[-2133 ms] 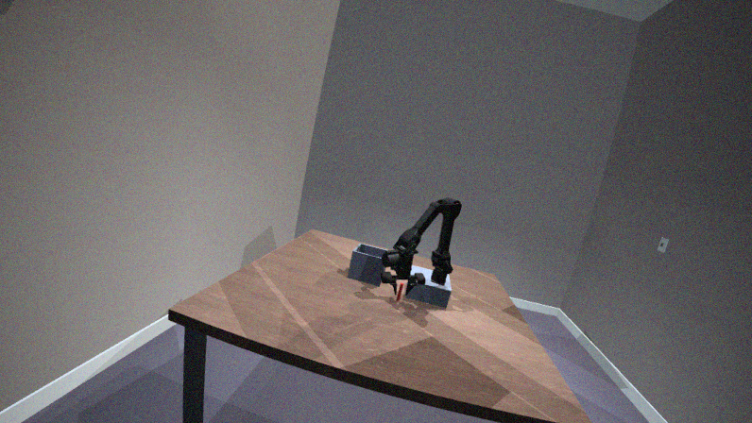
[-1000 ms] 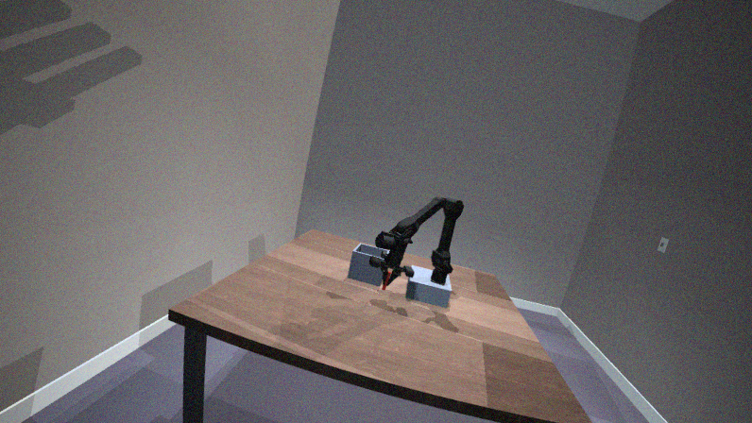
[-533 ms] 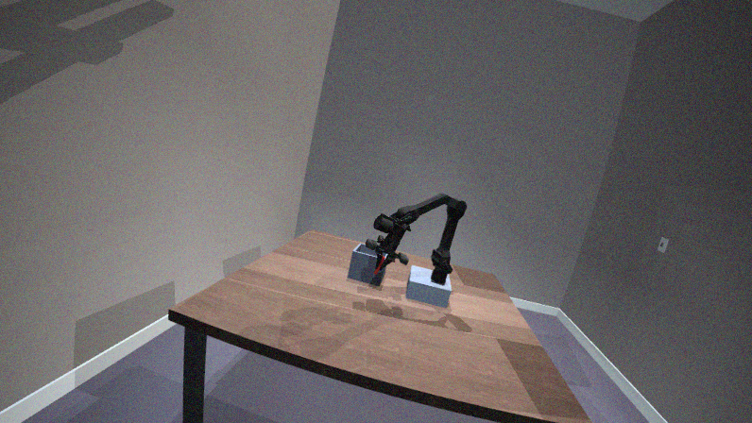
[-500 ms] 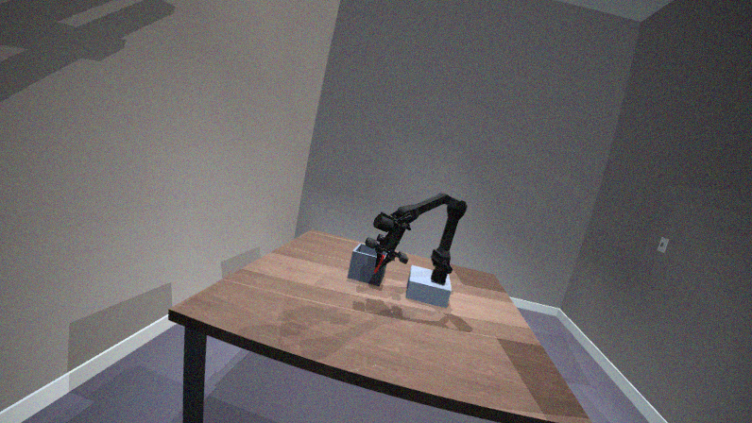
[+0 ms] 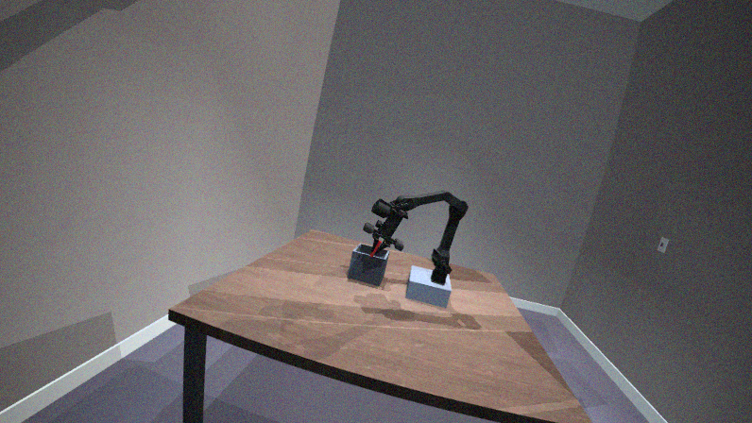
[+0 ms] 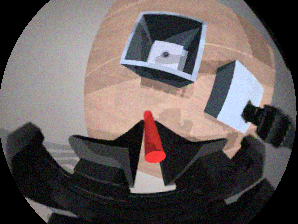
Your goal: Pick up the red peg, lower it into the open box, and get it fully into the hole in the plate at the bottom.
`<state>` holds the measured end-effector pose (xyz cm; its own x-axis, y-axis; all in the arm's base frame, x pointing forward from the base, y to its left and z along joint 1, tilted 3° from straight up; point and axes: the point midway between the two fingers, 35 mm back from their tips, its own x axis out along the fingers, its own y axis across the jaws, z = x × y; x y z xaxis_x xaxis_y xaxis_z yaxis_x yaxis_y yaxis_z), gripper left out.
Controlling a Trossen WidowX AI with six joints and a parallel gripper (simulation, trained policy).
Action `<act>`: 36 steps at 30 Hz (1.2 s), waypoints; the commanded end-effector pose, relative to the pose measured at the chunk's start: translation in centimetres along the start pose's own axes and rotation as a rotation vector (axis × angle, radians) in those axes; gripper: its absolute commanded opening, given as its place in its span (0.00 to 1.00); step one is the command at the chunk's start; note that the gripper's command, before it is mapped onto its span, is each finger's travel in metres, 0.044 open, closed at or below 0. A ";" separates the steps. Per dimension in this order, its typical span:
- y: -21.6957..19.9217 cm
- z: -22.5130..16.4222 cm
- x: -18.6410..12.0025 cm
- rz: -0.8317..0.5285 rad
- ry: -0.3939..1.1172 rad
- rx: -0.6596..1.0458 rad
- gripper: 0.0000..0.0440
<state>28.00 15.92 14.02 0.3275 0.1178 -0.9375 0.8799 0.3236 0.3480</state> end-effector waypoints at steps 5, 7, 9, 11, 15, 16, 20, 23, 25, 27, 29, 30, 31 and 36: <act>0.4 3.0 -0.4 -0.014 -0.046 0.024 0.00; 0.4 3.8 -0.4 -0.022 -0.057 0.031 0.00; 0.3 4.5 -0.4 -0.031 -0.067 0.038 0.00; 0.3 5.3 -0.4 -0.041 -0.075 0.045 0.00; 0.1 6.7 -0.2 -0.064 -0.089 0.057 0.00; 0.0 7.0 -0.2 -0.070 -0.092 0.059 0.00; -0.2 8.2 0.1 -0.094 -0.099 0.067 0.00; -0.3 9.0 0.3 -0.111 -0.101 0.071 0.00; -0.4 9.5 0.5 -0.122 -0.102 0.074 0.00; -0.5 10.0 0.7 -0.133 -0.103 0.076 0.00; -0.6 10.5 0.9 -0.144 -0.103 0.077 0.00; -0.6 10.7 1.0 -0.150 -0.102 0.078 0.00; -0.7 11.0 1.1 -0.155 -0.102 0.078 0.00; -0.9 12.0 1.7 -0.181 -0.100 0.079 0.00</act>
<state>31.80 4.87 12.59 0.2103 -0.0300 -0.9772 0.9474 0.2528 0.1961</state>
